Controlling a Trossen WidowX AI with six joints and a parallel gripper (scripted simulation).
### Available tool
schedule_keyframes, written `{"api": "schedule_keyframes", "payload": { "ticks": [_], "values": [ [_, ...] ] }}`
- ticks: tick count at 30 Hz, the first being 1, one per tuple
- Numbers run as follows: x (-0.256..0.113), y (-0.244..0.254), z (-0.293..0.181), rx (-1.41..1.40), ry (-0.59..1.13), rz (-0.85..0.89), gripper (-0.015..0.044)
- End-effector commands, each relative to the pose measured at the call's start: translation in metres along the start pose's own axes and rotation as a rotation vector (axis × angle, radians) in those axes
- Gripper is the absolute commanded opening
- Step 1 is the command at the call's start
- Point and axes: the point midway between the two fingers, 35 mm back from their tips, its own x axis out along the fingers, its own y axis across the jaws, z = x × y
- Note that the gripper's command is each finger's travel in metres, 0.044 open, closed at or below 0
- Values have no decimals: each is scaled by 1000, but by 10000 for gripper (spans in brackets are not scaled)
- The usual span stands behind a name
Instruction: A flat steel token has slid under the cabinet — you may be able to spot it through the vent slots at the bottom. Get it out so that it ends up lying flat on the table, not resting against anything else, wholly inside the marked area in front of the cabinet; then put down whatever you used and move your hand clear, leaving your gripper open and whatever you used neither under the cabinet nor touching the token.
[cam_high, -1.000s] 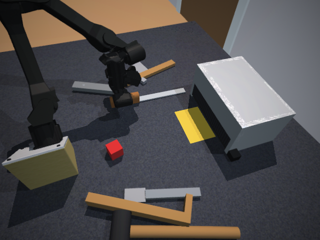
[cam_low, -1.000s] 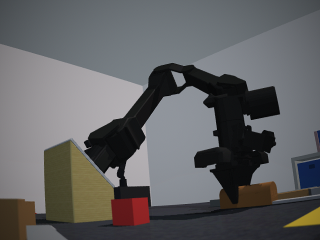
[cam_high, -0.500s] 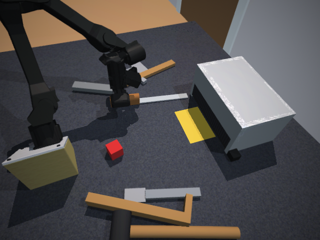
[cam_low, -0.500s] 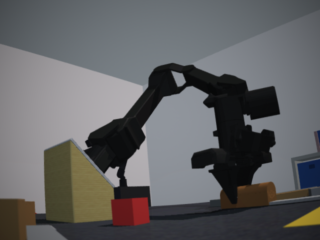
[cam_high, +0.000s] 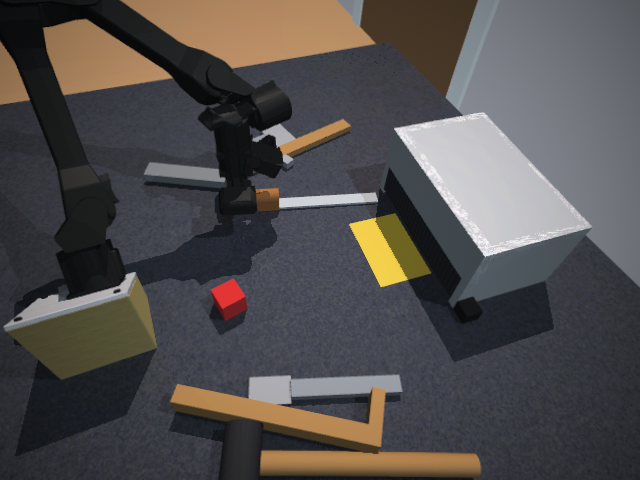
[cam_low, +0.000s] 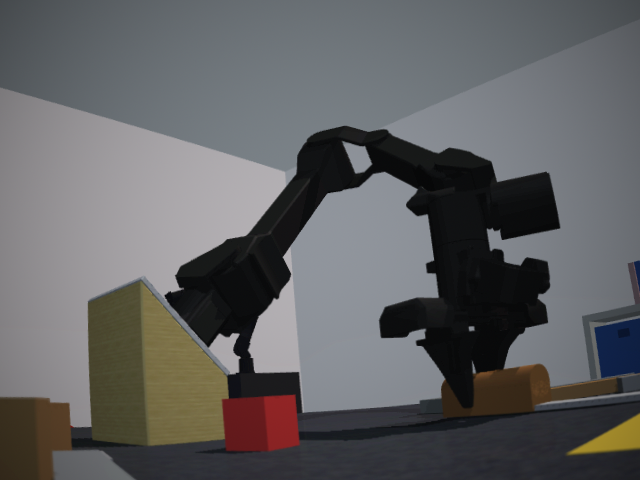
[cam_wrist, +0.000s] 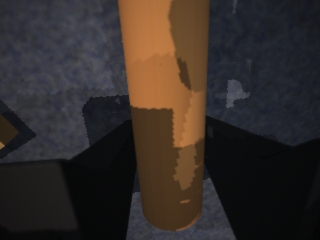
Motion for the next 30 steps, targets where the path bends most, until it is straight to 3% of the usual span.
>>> {"api": "schedule_keyframes", "payload": {
  "ticks": [1, 5, 8, 25, 30],
  "values": [
    [0, 0, 0, -5, 0, 0, 200],
    [0, 0, 0, -1, 0, 0, 200],
    [0, 0, 0, -1, -3, 2, 270],
    [5, -1, -5, 1, -3, 2, 270],
    [3, 1, -1, -5, -5, 6, 158]
  ]
}}
